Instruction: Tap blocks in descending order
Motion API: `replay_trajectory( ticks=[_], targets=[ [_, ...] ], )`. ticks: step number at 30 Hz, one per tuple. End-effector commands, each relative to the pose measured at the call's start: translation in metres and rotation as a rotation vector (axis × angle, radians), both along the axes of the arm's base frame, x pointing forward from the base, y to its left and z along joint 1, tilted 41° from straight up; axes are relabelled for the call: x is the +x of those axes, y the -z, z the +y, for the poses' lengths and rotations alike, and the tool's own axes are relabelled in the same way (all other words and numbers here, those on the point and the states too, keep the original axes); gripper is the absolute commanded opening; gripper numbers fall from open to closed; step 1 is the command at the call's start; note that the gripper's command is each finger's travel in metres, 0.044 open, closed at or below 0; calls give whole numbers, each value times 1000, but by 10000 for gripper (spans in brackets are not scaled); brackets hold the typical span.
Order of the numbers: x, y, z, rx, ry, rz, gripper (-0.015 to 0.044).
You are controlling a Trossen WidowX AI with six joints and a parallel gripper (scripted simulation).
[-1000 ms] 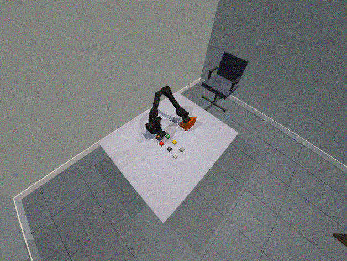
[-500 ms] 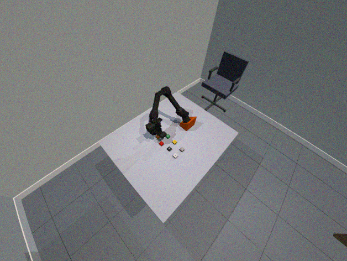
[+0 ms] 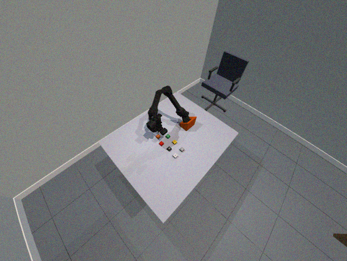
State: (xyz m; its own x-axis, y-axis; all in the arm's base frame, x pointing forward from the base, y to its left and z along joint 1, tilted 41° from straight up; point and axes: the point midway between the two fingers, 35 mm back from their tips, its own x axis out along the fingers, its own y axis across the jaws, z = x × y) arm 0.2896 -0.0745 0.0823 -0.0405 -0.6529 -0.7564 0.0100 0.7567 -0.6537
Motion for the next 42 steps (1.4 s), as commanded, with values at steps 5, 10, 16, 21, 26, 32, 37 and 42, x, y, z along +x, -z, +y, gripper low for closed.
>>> replay_trajectory(
  ticks=[5,10,16,21,26,32,37,42],
  targets=[
    [4,-44,35,5,-7,-31,20],
    [3,-27,57,16,-10,-32,20],
    [-23,36,134,28,-11,-29,20],
    [-48,65,164,12,-7,-29,20],
    [-48,65,164,12,-7,-29,20],
    [-48,119,119,11,-7,-30,20],
    [-49,127,112,10,-7,-30,20],
    [-49,130,109,10,-7,-30,20]
  ],
)
